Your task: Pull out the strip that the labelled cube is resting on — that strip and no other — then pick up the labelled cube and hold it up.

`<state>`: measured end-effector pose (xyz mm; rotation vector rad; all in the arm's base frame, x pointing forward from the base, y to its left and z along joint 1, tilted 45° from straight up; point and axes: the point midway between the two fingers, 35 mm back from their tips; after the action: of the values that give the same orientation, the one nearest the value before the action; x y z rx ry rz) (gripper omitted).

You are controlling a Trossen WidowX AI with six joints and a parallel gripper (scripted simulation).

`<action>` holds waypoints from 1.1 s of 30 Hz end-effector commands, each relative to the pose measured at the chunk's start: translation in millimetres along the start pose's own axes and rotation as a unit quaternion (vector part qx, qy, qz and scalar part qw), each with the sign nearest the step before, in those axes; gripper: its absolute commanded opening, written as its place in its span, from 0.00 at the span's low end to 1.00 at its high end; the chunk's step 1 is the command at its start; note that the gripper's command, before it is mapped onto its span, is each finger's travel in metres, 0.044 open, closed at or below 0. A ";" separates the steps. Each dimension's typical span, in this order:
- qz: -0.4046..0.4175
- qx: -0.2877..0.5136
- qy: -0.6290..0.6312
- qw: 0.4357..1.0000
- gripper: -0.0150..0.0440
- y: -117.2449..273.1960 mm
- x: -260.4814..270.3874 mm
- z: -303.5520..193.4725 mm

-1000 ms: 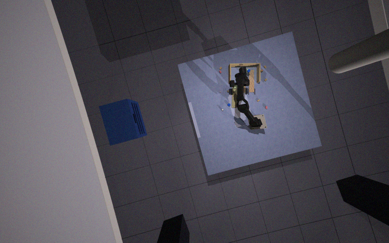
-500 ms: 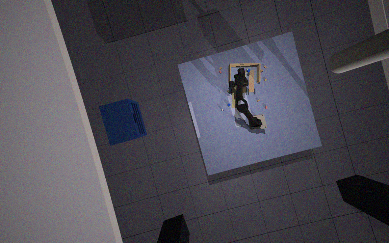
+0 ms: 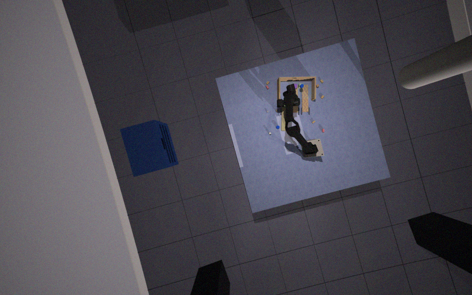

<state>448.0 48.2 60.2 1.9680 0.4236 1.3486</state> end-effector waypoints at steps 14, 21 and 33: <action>0.000 0.001 0.000 1.000 0.39 -3.9 0.0 -0.6; -0.001 0.001 -0.001 1.000 0.25 10.0 -10.5 -14.0; 0.000 0.003 -0.004 1.000 0.25 37.7 -34.9 -49.6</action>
<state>392.9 21.5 69.9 1.9844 0.4230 1.3313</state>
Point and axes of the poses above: the point midway between the two fingers, 35 mm back from their tips, its own y axis back along the fingers, its own x axis across the jaws, z = x × y, and after that the axes turned 9 degrees about -y, right-handed
